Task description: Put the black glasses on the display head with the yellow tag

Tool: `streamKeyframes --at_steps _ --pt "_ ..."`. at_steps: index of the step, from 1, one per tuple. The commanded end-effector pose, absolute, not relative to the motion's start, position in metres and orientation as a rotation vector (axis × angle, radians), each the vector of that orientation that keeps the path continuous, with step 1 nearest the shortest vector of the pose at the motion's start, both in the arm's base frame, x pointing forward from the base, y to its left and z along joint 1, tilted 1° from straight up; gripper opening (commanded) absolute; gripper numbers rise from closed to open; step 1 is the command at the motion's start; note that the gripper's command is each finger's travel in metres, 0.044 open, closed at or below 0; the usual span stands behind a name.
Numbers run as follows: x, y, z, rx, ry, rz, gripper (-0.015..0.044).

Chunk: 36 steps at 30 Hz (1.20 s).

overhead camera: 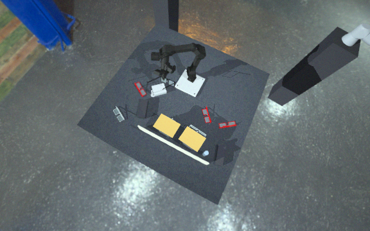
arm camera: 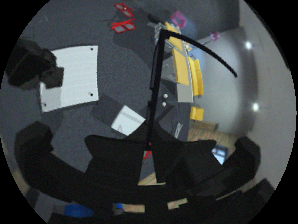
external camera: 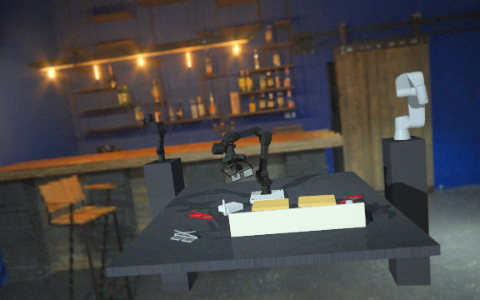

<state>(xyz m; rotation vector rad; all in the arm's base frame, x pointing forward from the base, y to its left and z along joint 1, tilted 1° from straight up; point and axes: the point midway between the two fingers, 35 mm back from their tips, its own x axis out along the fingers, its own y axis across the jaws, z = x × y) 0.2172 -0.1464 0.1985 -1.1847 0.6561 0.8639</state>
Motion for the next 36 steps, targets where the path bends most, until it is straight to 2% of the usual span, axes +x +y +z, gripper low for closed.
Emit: streamKeyframes --at_steps 1,11,36 --pt "0.215 -0.145 0.204 -1.309 0.556 0.877 0.0000" --pt "0.212 -0.146 0.220 -1.597 0.365 0.872 0.0000" --pt "0.213 -0.147 0.219 -1.565 0.394 0.875 0.0000"
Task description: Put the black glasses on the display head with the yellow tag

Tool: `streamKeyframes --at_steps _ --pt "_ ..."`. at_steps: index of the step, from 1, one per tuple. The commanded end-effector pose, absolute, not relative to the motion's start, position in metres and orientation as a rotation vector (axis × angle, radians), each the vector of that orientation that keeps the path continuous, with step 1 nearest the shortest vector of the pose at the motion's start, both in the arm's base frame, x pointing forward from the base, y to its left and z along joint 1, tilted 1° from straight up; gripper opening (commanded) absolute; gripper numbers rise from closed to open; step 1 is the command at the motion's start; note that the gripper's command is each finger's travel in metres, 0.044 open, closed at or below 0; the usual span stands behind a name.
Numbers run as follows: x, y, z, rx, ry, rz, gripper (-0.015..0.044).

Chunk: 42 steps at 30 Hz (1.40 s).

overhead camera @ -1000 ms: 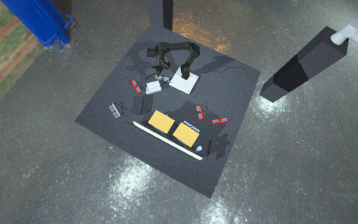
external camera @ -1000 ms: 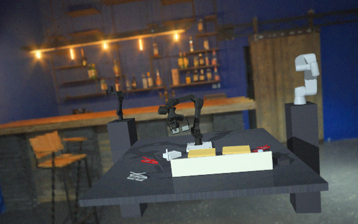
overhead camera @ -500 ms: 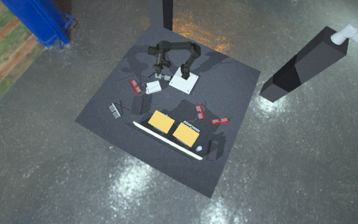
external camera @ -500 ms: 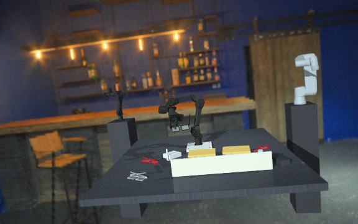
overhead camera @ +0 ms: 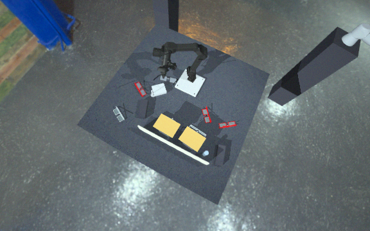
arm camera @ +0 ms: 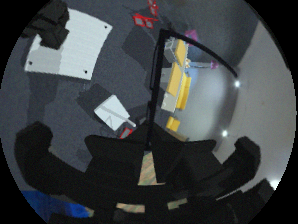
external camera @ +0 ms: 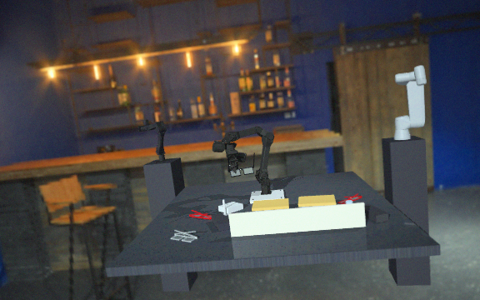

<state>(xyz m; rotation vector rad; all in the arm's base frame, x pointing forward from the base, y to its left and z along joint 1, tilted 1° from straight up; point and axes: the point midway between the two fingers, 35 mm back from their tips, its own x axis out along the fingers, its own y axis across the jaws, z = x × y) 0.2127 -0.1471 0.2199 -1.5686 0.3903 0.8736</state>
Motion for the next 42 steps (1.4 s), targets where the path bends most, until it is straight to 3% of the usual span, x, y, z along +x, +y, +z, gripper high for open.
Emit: streamKeyframes --at_steps 1,42 --pt "0.213 -0.147 0.219 -1.565 0.394 0.875 0.0000" --pt "0.255 -0.053 0.171 -1.218 0.773 1.234 0.0000"
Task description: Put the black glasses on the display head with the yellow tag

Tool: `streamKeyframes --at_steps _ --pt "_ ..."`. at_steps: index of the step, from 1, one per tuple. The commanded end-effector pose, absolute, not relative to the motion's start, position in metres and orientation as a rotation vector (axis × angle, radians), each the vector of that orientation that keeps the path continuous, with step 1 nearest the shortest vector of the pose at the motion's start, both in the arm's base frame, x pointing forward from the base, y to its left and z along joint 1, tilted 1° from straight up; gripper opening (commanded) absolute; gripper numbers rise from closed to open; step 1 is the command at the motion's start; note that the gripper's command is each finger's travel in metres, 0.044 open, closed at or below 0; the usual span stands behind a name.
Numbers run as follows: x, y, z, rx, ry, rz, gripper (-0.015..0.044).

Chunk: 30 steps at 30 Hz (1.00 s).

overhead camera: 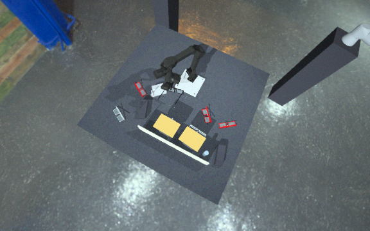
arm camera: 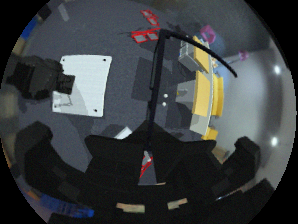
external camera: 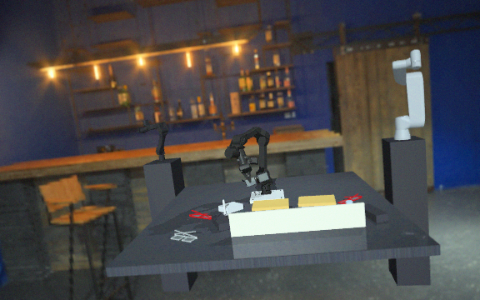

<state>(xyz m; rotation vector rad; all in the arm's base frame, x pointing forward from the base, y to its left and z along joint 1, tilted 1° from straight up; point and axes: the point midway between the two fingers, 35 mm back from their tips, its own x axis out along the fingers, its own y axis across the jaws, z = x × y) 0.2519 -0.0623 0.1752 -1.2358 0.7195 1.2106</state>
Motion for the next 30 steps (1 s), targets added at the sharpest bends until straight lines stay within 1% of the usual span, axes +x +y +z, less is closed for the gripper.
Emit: streamKeyframes --at_steps 1,30 --pt "0.256 -0.050 0.170 -1.214 0.787 1.239 0.0000" --pt "0.262 0.027 0.146 -1.234 1.158 1.236 0.0000"
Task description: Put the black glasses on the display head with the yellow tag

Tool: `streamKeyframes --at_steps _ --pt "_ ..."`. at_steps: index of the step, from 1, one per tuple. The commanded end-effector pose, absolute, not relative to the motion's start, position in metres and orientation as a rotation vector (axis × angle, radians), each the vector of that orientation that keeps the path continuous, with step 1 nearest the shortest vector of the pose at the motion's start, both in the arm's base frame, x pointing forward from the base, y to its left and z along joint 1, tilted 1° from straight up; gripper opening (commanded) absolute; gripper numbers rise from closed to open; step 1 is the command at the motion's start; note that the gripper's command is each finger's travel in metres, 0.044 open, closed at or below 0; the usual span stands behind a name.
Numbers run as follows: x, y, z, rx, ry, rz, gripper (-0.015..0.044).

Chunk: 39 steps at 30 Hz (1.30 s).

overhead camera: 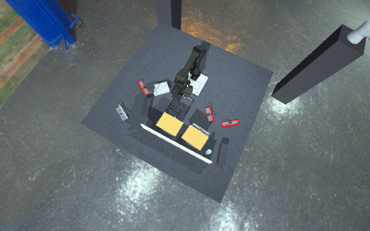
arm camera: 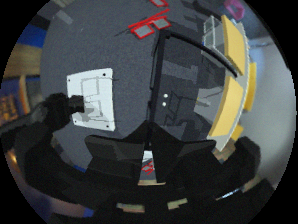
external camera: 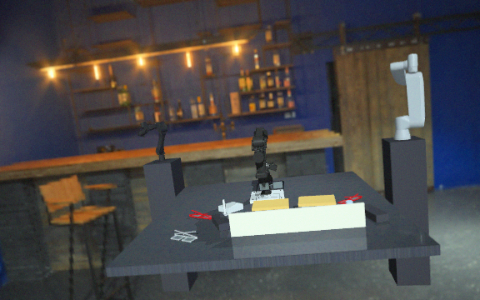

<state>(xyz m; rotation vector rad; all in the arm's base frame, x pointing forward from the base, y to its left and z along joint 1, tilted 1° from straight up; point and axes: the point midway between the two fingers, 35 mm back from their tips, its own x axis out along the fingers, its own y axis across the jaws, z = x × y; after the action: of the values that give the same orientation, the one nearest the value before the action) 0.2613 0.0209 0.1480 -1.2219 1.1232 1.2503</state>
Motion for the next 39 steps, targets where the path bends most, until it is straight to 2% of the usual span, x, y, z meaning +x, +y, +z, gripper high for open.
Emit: streamKeyframes --at_steps 1,39 --pt "0.262 0.026 0.146 -1.235 1.159 1.235 0.0000" --pt "0.264 0.025 0.123 -1.230 1.148 1.236 0.0000"
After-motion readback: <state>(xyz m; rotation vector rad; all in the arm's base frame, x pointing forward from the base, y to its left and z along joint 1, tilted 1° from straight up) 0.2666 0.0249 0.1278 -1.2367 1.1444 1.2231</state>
